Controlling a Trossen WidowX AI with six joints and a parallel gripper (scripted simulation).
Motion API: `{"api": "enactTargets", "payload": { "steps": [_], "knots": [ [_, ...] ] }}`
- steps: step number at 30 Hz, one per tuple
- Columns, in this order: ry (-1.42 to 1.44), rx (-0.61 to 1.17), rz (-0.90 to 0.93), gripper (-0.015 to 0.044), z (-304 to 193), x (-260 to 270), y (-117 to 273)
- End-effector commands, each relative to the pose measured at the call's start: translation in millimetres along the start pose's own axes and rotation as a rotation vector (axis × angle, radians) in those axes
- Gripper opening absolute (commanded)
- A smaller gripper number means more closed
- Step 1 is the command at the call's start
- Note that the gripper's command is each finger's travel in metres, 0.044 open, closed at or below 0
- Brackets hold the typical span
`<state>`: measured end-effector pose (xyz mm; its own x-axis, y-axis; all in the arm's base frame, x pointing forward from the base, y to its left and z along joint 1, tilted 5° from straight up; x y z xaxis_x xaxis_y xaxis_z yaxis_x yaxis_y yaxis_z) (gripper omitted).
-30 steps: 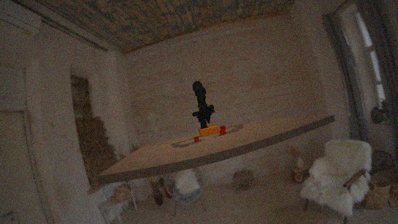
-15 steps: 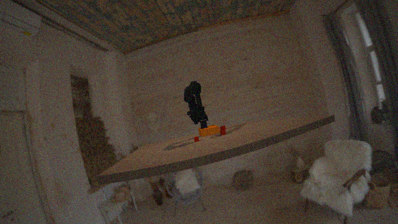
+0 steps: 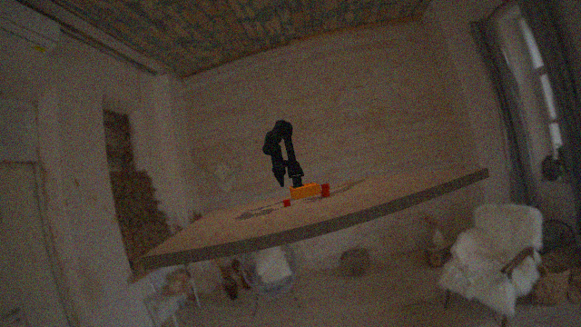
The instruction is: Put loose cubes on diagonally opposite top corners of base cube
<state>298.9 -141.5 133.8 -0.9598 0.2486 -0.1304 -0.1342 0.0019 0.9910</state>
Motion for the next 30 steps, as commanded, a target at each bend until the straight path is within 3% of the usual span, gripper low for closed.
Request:
{"api": "enactTargets", "payload": {
  "steps": [1, 30],
  "knots": [
    [0.005, -0.010, 0.033, 0.0265, 2, 6, -35],
    [0.005, -0.010, 0.033, 0.0265, 2, 8, -78]
  ]
}}
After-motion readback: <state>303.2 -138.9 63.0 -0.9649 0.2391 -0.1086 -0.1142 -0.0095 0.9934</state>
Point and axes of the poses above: the point midway between the two fingers, 35 mm back from their tips, its own y axis back along the fingers, its own x axis across the jaws, z = x × y, the point moved 4 cm from there along y, back along the fingers, and after that the axes turned 5 degrees about -y, right-handed, at the moved point
